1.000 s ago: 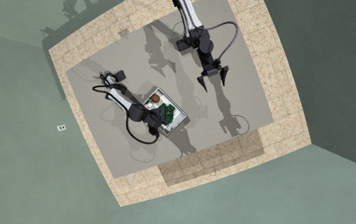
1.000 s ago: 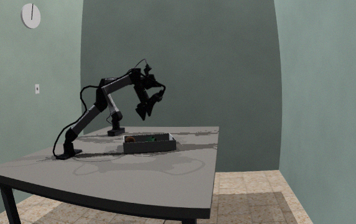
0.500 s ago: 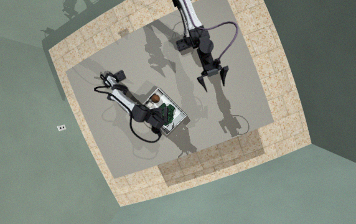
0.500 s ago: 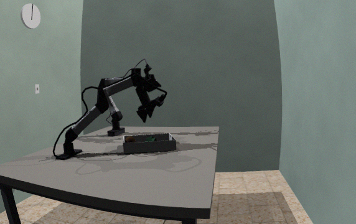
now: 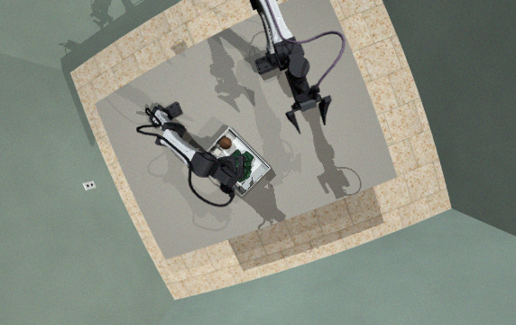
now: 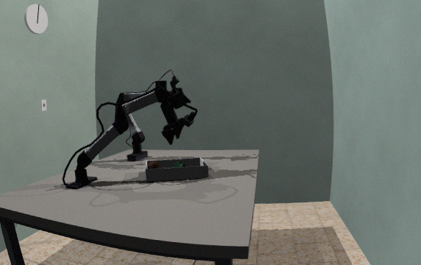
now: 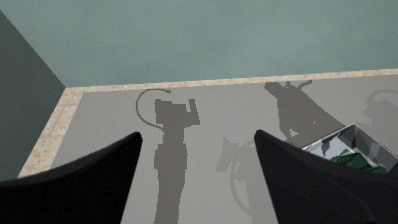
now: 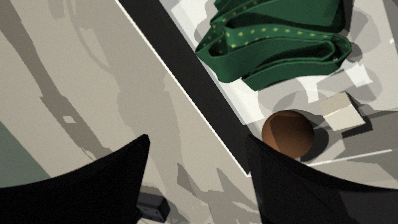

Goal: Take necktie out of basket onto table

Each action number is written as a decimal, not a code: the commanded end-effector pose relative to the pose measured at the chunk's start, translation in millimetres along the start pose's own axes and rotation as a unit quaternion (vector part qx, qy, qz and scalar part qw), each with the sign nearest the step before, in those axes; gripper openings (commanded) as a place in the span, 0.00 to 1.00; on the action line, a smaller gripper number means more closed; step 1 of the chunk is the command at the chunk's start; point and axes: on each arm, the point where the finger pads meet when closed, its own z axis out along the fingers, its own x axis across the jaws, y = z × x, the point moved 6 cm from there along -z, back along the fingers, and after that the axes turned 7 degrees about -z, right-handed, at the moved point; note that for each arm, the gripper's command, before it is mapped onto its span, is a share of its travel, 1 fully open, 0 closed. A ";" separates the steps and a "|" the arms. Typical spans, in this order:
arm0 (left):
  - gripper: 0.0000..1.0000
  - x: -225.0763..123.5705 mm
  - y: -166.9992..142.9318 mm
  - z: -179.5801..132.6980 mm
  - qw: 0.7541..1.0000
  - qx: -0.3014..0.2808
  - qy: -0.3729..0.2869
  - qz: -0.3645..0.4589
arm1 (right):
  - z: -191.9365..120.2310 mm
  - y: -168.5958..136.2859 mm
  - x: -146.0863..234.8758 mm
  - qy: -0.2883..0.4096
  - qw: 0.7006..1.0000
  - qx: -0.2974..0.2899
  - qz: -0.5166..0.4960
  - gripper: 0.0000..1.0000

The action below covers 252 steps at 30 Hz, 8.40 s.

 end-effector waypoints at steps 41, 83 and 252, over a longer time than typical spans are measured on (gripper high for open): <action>1.00 -0.1 1.1 0.2 1.000 -0.003 0.000 0.000 | 15.0 18.1 22.4 -0.107 0.988 0.108 -0.016 0.80; 1.00 -0.1 1.1 0.2 1.000 -0.003 0.000 0.000 | 102.5 -3.2 0.5 -0.136 0.981 0.138 -0.021 0.80; 1.00 -0.1 1.0 0.2 1.000 -0.003 0.000 0.000 | 144.2 -15.0 -11.4 -0.136 0.981 0.138 -0.021 0.05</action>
